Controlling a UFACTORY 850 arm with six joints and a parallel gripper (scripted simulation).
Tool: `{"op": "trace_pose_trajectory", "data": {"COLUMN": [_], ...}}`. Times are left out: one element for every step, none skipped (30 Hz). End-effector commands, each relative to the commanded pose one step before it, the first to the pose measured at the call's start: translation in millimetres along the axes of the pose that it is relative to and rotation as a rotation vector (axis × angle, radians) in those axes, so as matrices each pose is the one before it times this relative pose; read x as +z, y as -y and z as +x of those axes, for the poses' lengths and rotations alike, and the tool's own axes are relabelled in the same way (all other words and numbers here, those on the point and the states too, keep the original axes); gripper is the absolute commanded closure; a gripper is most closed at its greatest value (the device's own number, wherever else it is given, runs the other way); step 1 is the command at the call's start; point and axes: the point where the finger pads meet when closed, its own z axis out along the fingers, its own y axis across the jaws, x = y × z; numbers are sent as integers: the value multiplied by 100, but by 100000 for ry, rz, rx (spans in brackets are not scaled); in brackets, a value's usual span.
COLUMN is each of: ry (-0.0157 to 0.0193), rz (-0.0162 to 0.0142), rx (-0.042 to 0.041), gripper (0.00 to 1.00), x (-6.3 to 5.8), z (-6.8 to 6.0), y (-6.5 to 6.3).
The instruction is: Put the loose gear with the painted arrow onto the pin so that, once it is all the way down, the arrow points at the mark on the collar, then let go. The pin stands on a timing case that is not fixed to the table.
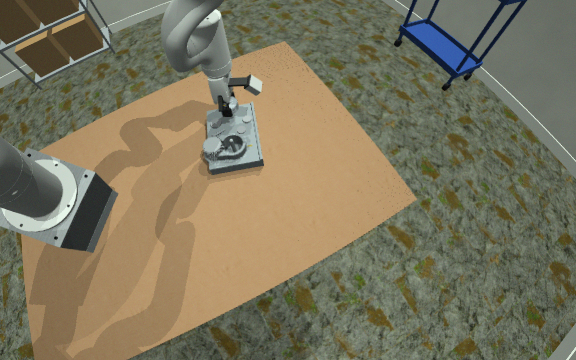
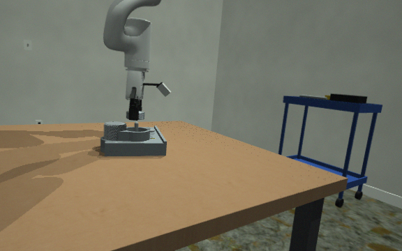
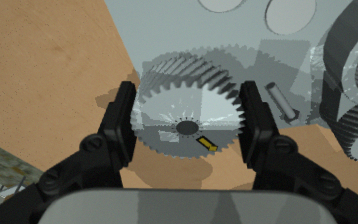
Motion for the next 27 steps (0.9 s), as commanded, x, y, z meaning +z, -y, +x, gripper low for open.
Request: {"op": "trace_pose_trajectory", "data": {"ry": [-10,0,0,0,0,0,0,-1,1,-1,0,1,-1,0,0,1,0,-1,0,0,0,0,0,0,0,0,0], "rz": [9,0,0,0,0,0,0,0,0,0,0,0,0,0,0,0,0,0,0,0,0,0,0,0,0,0,0], "rx": [11,0,0,0,0,0,0,0,0,0,0,0,0,0,0,0,0,0,0,0,0,0,0,0,0,0,0], "gripper": [100,100,100,100,100,100,100,100,100,100,100,100,100,100,100,100,100,100,100,100,100,100,100,100,100,100,100], "x": [-1170,-217,-211,-204,-197,0,0,-188,-180,-170,-160,-150,-139,-128,-117,-106,-95,-83,-72,-62,-51,-42,0,0,-32,-24,-17], "z": [63,0,0,0,0,0,0,0,0,0,0,0,0,0,0,0,0,0,0,0,0,0,0,0,0,0,0], "y": [58,0,0,0,0,0,0,0,0,0,0,0,0,0,0,0,0,0,0,0,0,0,0,0,0,0,0]}}
